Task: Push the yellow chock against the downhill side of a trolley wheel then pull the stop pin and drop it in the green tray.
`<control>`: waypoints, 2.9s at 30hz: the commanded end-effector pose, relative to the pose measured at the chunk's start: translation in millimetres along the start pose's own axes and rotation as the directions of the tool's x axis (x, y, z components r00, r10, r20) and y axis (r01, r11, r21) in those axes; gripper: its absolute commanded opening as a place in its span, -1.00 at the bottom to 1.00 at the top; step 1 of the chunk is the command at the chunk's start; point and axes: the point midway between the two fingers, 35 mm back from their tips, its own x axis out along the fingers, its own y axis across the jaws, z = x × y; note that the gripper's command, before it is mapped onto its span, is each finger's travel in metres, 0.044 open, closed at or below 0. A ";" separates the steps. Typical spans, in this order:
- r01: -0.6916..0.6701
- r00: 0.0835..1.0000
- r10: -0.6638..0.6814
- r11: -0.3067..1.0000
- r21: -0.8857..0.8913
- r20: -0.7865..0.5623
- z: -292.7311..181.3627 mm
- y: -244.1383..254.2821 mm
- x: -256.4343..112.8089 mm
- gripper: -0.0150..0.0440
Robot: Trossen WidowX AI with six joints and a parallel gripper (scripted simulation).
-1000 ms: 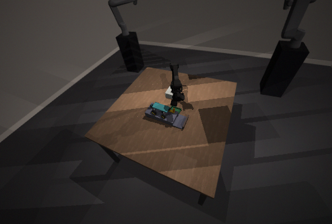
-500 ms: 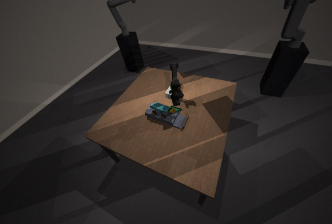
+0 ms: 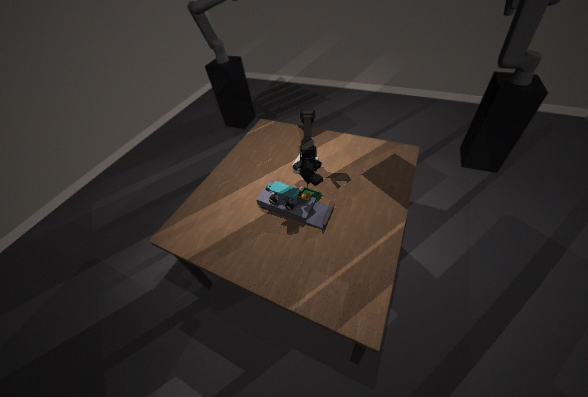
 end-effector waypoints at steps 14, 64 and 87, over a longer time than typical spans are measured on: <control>0.065 0.998 -0.059 0.949 -0.309 0.027 0.1 2.4 -0.9 -0.49; 0.247 0.969 -0.224 0.902 -0.354 0.106 22.1 -19.1 80.5 0.15; 0.246 0.969 -0.223 0.902 -0.354 0.105 14.7 -8.5 84.9 0.15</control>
